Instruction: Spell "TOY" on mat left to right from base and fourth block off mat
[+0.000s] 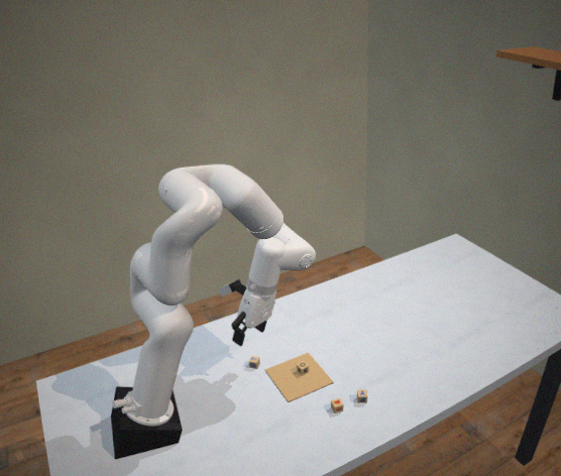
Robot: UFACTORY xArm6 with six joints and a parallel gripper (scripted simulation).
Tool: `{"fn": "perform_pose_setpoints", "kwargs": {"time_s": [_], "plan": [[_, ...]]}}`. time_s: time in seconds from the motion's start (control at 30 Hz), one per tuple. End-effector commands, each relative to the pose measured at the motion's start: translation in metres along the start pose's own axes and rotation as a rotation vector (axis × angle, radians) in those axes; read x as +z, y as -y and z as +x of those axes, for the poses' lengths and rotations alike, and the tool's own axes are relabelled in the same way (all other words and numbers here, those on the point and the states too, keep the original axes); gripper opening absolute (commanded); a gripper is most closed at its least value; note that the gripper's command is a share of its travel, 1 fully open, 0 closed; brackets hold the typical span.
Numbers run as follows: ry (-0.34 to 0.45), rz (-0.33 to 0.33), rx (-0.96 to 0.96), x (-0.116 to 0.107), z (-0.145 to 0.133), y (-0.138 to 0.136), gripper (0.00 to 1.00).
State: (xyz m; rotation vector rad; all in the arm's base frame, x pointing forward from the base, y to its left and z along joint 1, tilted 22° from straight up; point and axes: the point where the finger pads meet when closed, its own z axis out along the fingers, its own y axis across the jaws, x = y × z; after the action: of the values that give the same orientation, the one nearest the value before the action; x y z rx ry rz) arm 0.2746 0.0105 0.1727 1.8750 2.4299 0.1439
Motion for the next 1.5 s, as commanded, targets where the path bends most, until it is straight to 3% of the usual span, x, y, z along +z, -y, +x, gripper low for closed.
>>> {"fn": "perform_pose_setpoints", "kwargs": {"time_s": [0.0, 0.47, 1.47], "plan": [[0.098, -0.023, -0.098, -0.003, 0.003, 0.001, 1.00], [0.241, -0.143, -0.333, -0.015, 0.012, -0.014, 1.00], [0.243, -0.157, -0.340, -0.015, 0.015, -0.016, 1.00]]}}
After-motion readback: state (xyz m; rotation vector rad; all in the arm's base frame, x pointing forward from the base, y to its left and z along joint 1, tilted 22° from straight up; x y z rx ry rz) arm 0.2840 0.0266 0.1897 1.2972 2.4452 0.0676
